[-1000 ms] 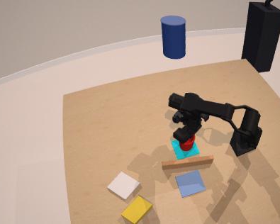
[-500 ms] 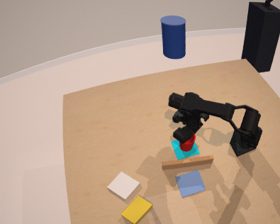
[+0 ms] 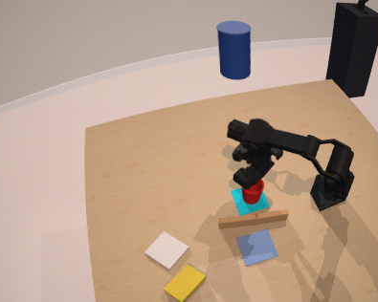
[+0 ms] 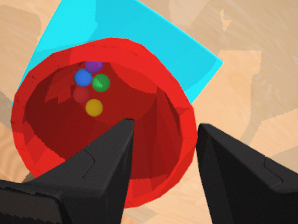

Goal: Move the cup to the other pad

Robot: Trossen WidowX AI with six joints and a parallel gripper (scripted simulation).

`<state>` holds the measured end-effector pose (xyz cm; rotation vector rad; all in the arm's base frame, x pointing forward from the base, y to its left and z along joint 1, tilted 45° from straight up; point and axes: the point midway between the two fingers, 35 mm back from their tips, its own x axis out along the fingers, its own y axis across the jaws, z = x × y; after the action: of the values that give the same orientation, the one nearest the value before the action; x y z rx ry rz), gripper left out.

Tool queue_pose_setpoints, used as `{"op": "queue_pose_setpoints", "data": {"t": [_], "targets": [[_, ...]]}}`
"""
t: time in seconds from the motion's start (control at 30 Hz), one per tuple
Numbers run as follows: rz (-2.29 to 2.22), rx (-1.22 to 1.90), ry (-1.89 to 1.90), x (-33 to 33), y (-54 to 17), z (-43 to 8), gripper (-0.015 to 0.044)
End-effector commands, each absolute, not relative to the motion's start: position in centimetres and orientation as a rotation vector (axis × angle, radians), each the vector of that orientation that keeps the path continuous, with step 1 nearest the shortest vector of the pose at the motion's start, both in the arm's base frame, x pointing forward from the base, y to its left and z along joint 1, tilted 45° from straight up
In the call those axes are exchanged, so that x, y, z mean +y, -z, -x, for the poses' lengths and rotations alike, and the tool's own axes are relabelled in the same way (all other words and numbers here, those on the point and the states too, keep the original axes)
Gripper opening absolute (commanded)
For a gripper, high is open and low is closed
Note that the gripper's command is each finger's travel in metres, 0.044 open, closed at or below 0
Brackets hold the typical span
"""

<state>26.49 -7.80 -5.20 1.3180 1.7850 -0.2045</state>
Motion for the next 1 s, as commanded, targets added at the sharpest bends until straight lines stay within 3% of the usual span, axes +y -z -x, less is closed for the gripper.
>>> {"op": "queue_pose_setpoints", "data": {"t": [0.0, 0.6, 0.97], "targets": [[-1.311, 1.787, 0.201, -8.2, 4.8, -26.5, 0.0128], [-1.314, 1.788, 0.203, -9.7, 3.3, -26.7, 0.0128], [-1.32, 1.785, 0.207, -9.8, 3.3, -26.8, 0.0416]]}}
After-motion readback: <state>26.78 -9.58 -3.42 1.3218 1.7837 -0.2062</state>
